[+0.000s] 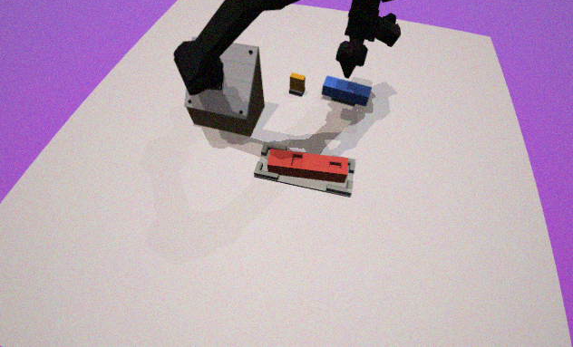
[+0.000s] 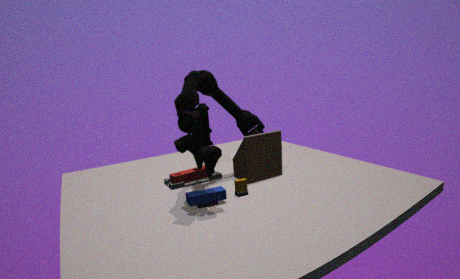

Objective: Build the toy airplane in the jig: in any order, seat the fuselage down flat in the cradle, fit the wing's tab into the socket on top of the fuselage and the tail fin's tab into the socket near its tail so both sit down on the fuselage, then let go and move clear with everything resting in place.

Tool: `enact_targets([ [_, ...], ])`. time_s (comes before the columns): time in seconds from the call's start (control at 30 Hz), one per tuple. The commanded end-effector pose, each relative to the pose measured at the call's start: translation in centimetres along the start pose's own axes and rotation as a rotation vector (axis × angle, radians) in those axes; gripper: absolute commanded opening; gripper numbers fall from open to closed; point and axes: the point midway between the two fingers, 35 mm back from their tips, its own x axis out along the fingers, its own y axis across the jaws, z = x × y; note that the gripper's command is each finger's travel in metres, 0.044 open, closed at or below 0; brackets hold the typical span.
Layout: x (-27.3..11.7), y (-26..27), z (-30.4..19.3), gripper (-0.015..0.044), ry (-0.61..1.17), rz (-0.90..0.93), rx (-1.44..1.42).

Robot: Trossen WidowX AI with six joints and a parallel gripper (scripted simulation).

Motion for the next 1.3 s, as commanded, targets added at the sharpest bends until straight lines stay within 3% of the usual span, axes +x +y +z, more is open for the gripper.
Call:
enact_targets([
  [0.0,0.2,0.2,0.3,0.044,0.003,0.006,0.029],
  [0.17,3.7,0.2,0.3,0.044,0.002,0.004,0.029],
  [1.27,8.9,0.2,0.3,0.044,0.002,0.002,0.029],
])
